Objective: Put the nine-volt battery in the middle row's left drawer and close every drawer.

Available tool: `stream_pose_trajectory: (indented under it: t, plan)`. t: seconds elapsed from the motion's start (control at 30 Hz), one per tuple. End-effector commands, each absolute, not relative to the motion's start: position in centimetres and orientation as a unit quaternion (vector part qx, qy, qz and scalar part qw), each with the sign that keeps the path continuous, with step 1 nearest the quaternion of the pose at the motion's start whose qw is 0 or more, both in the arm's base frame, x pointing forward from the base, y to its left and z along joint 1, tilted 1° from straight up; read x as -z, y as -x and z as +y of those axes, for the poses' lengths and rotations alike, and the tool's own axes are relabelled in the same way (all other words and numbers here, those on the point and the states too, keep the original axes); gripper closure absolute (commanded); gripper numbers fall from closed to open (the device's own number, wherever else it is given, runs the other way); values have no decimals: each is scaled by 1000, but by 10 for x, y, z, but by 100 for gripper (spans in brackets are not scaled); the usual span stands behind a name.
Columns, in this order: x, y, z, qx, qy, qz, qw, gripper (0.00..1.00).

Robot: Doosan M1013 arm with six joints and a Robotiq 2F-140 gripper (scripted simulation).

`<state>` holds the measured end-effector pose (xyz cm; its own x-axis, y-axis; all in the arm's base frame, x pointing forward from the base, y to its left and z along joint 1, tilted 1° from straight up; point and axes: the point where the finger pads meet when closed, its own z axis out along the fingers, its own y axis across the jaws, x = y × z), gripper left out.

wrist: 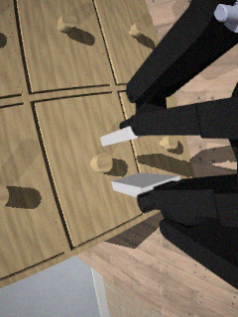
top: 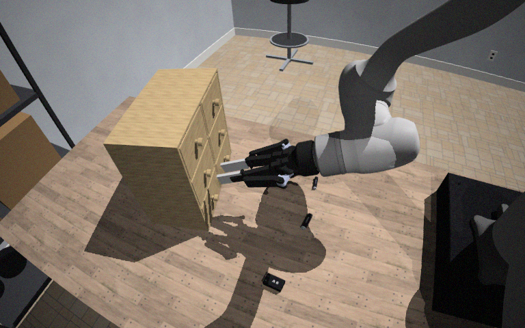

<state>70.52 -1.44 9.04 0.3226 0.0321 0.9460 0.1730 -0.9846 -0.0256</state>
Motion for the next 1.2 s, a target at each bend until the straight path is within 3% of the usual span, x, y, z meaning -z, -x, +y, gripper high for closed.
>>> stream_pose_trajectory:
  t: [0.0, 1.17]
  plan:
    - [-88, -707, -14, 577, 812, -65, 58, 80]
    - [-85, -708, -14, 577, 812, -65, 58, 80]
